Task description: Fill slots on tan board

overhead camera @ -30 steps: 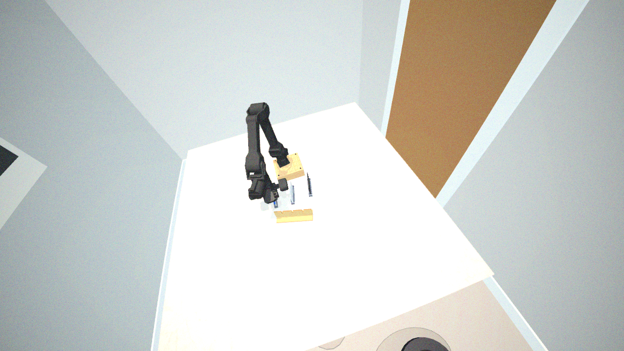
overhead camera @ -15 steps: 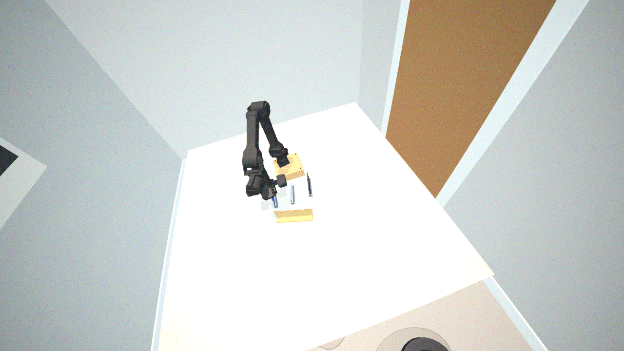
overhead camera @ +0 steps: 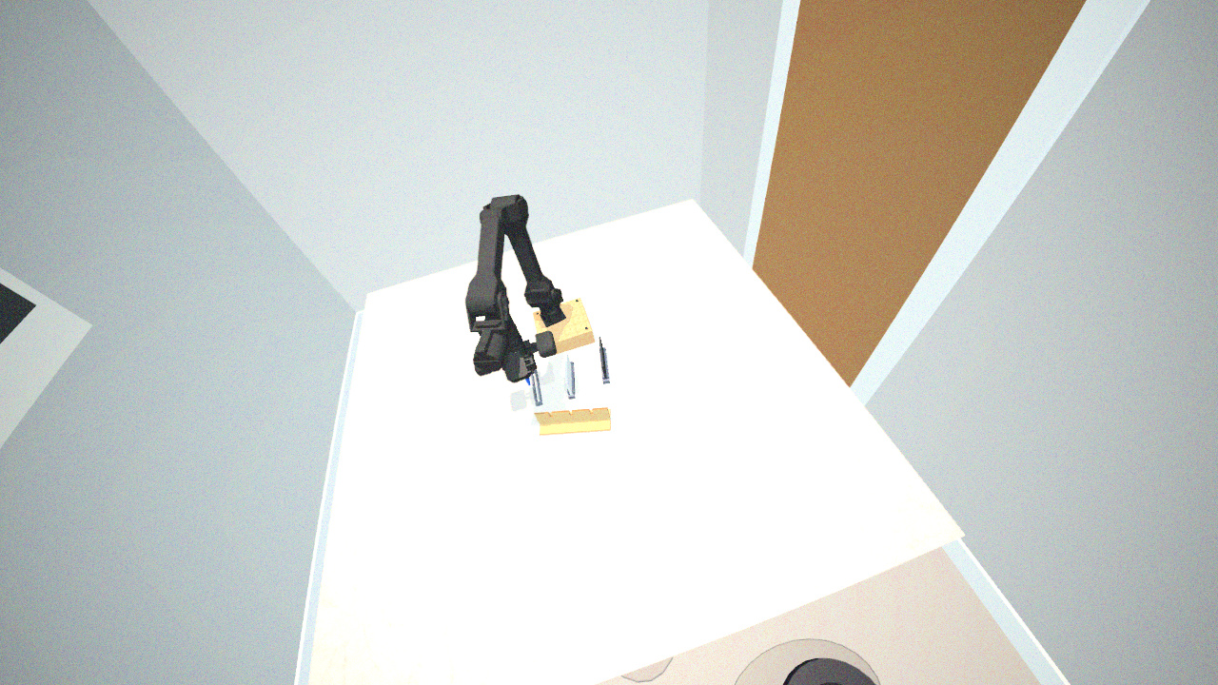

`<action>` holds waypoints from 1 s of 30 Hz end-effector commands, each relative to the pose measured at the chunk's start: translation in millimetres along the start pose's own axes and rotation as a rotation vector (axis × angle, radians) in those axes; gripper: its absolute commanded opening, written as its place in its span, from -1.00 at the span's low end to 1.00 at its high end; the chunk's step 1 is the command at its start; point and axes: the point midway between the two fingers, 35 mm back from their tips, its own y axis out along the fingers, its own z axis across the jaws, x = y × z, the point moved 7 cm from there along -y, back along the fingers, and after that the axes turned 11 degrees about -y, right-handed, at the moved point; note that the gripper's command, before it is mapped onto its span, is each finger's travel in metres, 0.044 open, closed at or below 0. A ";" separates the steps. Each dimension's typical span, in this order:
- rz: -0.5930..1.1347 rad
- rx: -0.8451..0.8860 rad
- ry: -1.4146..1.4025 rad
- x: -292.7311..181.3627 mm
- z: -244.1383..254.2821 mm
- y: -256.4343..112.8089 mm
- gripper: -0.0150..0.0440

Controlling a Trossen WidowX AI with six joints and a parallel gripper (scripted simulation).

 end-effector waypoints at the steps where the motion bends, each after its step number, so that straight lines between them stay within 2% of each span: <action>1: -0.007 -0.002 0.005 -0.3 0.2 -9.8 -0.49; 30: -0.014 -0.001 0.133 64.6 -3.6 -19.1 -0.49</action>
